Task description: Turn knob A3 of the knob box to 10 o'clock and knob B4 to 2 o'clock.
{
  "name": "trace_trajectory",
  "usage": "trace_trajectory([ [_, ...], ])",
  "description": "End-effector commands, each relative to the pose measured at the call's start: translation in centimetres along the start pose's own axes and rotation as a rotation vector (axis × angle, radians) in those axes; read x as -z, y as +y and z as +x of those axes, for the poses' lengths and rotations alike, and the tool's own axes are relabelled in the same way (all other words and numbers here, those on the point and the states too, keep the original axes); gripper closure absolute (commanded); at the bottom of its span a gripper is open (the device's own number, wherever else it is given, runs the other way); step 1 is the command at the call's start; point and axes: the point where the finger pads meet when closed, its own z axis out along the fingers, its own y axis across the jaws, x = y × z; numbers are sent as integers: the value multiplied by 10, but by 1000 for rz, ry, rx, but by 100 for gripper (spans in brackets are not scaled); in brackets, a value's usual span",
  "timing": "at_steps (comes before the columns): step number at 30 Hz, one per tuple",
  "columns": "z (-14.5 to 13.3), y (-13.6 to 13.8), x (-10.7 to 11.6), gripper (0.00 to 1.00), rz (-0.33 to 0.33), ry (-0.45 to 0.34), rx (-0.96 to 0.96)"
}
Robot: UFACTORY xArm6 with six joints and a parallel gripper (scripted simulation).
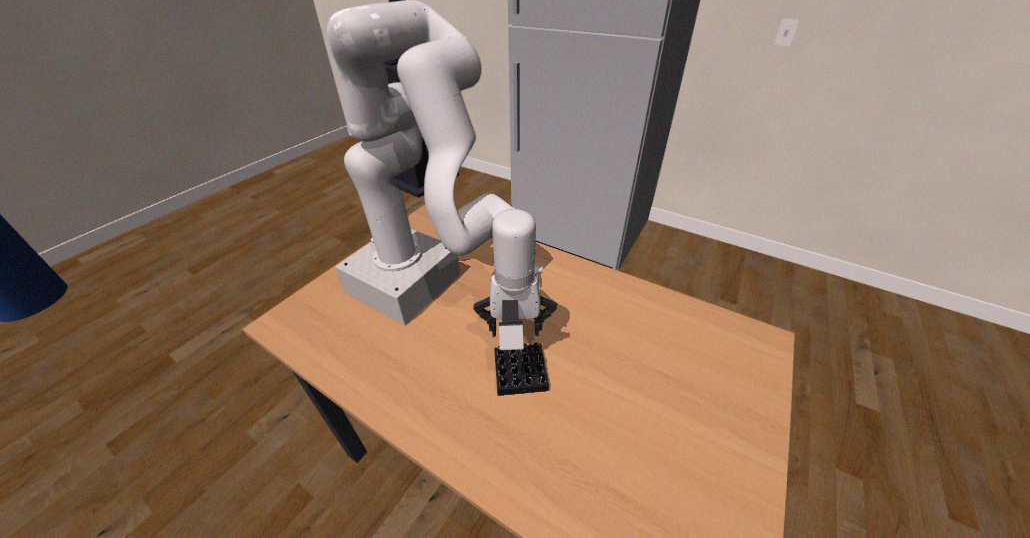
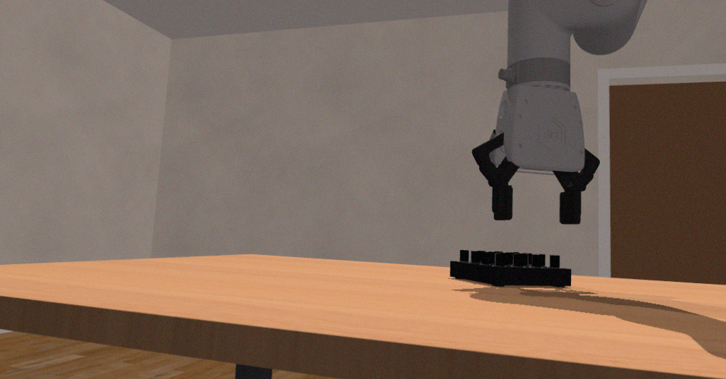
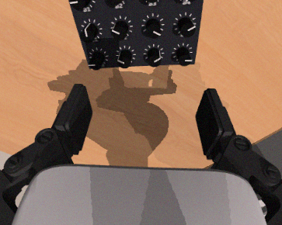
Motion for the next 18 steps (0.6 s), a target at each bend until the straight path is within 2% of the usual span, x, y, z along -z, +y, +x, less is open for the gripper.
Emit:
trace_trajectory([
  [1, 5, -2, 2, 0, 2, 3, -77],
  [14, 33, -3, 8, 0, 3, 2, -542],
  [16, 33, -3, 8, 0, 3, 2, -542],
  [18, 40, -3, 9, 0, 4, 2, -662],
])
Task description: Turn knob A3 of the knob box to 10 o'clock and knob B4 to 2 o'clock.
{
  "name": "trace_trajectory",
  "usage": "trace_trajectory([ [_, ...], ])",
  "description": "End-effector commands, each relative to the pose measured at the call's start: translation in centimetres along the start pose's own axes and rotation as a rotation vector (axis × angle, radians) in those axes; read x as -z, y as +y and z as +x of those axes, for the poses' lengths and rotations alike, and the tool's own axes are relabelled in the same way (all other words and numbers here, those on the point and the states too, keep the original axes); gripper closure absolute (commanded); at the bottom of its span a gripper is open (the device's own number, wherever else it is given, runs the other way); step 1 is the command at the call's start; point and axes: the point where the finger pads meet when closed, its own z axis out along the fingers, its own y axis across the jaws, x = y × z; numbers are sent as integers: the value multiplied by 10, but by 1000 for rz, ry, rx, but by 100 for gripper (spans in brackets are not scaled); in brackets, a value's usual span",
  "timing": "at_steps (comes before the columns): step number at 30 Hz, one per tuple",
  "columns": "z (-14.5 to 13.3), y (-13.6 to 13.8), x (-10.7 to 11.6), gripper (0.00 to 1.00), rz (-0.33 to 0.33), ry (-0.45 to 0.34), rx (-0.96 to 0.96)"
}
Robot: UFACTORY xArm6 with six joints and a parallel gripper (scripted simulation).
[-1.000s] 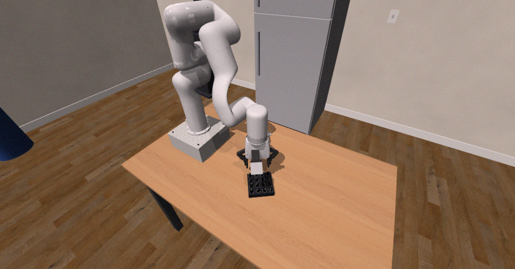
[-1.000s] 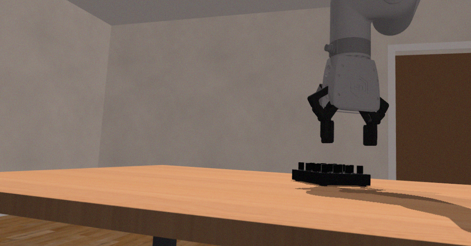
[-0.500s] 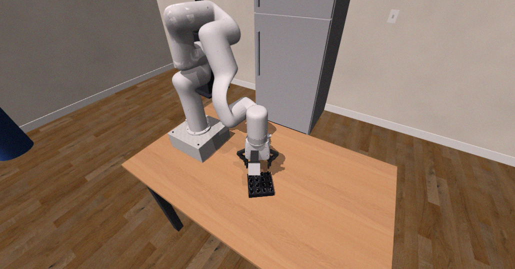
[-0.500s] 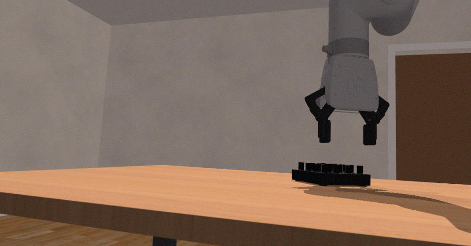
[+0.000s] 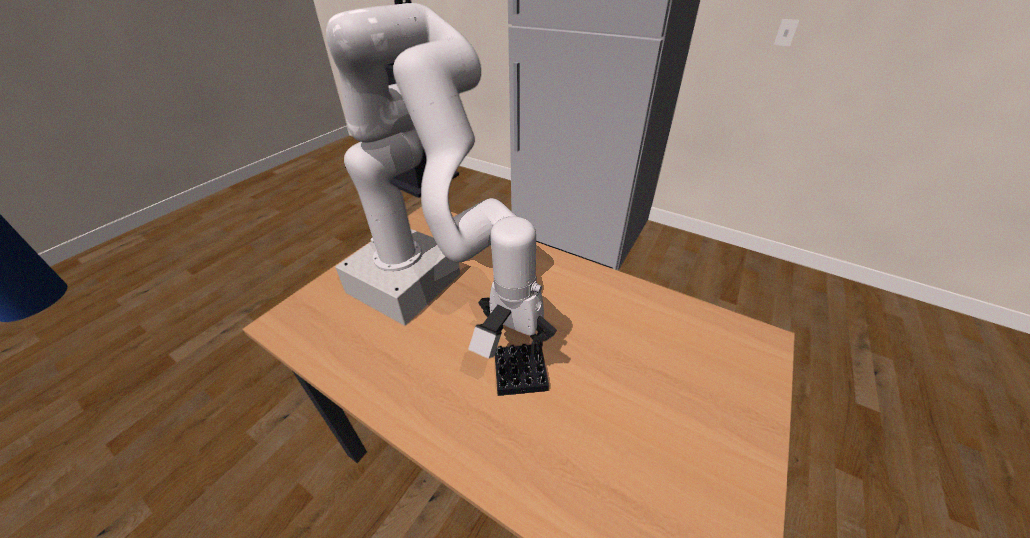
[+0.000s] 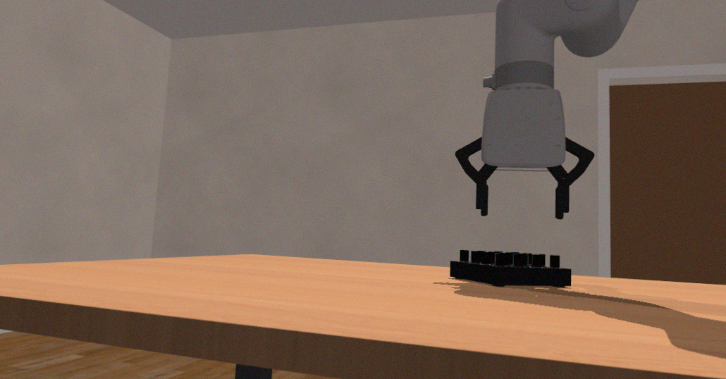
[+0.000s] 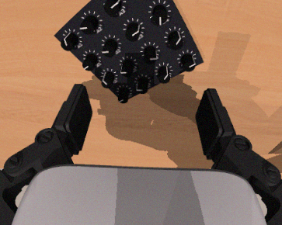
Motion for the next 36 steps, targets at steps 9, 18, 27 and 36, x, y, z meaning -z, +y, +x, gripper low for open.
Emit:
trace_trajectory([
  [9, 22, -14, 7, 0, 1, 17, -420],
  [18, 37, -21, 11, 0, 3, 16, -698],
  [27, 52, -28, 15, 0, 5, 16, -975],
  [36, 53, -28, 15, 81, 6, 16, -994],
])
